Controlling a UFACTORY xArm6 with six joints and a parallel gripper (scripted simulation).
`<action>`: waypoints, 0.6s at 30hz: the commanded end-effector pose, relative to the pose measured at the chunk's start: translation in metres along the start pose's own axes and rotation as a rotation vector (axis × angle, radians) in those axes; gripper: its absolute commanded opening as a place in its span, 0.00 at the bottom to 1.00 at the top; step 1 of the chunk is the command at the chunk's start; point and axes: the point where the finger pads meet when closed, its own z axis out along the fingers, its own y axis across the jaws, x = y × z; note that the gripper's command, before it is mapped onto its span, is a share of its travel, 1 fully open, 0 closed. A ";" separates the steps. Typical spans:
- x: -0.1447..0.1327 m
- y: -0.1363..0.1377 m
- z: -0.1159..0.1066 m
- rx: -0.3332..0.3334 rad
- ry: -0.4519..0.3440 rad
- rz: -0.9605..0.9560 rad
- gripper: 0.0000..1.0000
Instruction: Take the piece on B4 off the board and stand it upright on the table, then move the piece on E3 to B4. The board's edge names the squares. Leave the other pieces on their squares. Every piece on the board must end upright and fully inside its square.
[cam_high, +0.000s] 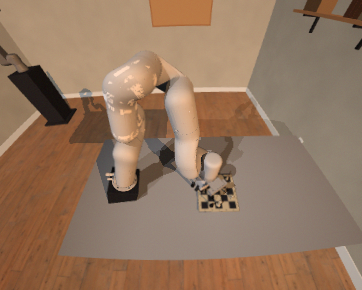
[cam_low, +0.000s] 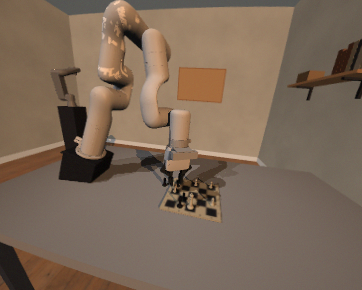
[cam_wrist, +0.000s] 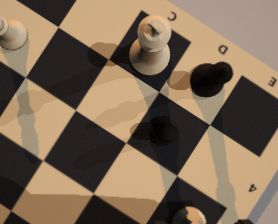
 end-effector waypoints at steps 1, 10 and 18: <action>0.001 -0.001 0.003 0.003 0.002 0.000 0.39; 0.001 -0.001 0.020 0.003 0.002 0.000 0.39; 0.001 -0.001 0.027 0.003 0.002 0.000 0.39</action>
